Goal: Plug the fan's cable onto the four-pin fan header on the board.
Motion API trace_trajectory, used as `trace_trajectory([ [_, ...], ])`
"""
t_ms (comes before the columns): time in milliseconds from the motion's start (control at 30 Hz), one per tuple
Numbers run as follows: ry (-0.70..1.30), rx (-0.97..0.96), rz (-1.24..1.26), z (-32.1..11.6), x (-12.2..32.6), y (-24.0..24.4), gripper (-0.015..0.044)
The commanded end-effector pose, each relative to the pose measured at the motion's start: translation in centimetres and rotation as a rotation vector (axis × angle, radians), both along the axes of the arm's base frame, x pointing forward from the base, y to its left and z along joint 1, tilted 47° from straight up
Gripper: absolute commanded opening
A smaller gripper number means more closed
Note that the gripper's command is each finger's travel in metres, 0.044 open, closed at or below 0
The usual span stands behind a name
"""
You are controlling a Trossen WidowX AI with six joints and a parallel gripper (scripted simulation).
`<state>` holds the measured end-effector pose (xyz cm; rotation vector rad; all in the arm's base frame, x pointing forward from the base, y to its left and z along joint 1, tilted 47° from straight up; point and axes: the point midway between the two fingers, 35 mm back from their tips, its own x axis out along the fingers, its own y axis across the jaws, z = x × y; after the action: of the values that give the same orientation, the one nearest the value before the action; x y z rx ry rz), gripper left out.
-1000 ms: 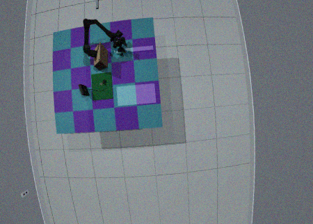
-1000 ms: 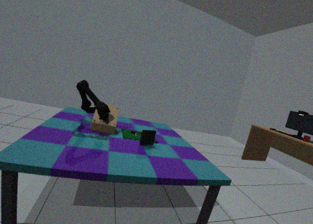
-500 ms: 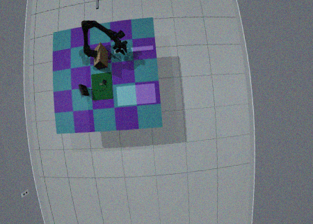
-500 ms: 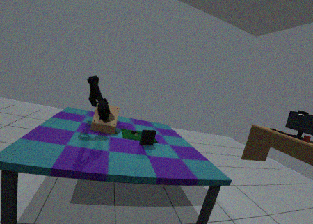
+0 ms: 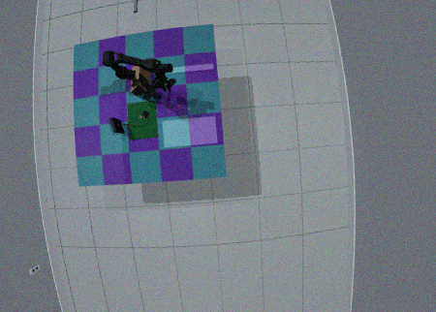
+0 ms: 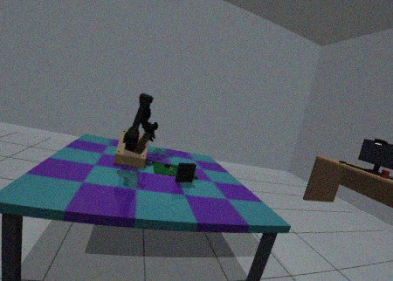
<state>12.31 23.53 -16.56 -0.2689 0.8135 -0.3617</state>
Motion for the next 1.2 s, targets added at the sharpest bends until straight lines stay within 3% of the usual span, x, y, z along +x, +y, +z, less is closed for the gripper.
trace_trajectory([
  [0,0.107,-0.080,-0.128,2.0,4.4,-1.7,0.0210],
  [267,0.314,-0.165,-0.303,5.9,10.8,-6.7,0.0210],
  [667,0.611,-0.123,-0.606,13.0,17.8,-18.9,0.0210],
  [1167,0.615,-0.122,-0.610,10.9,18.0,-21.4,0.0210],
])
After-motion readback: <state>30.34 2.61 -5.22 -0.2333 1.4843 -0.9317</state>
